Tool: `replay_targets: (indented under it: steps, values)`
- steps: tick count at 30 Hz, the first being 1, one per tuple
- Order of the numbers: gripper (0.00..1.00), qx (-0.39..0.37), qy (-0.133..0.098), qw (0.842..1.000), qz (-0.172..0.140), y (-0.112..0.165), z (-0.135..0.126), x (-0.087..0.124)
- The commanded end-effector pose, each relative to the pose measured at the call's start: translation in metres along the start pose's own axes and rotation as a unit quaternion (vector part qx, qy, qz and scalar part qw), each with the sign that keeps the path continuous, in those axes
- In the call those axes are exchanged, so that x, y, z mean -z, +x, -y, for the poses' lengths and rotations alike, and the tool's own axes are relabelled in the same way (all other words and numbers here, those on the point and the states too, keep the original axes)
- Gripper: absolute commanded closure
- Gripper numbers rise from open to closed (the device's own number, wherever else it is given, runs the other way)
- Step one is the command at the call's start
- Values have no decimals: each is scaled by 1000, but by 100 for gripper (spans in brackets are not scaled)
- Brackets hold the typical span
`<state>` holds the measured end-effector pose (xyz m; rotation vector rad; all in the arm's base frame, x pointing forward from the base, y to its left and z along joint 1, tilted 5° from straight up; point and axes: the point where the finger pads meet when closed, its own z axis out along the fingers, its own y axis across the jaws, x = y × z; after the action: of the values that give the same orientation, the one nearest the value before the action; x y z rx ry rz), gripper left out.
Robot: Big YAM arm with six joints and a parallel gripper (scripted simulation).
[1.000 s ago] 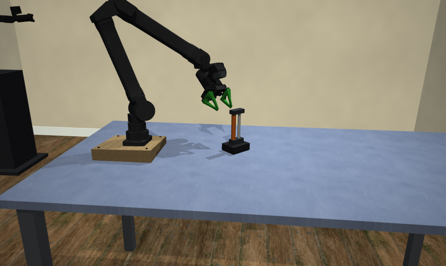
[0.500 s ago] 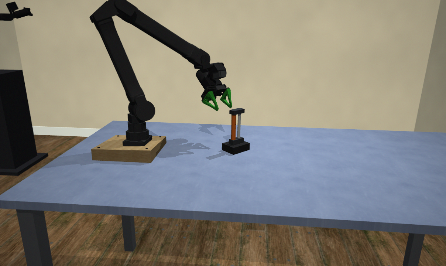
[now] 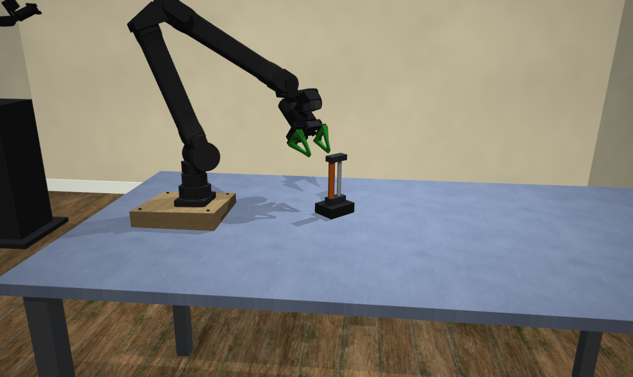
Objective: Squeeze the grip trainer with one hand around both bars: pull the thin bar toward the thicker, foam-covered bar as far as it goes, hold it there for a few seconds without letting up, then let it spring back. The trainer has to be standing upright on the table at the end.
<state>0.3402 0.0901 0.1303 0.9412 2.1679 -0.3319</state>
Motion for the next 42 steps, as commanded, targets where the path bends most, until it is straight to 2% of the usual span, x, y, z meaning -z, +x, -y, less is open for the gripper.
replay_targets:
  steps: [1,16,17,19,31,34,35,42]
  values:
    - [24,2,2,1000,-1,0,1,-6]
    - [24,4,4,1000,-1,1,1,-22]
    - [24,2,-4,1000,0,0,-1,-18]
    - [24,4,4,1000,-1,1,1,-27]
    - [24,4,4,1000,-1,2,2,-50]
    - [24,1,-3,1000,1,0,-1,-48]
    - [24,3,4,1000,-1,1,2,-54]
    - [24,4,4,1000,-1,2,2,-69]
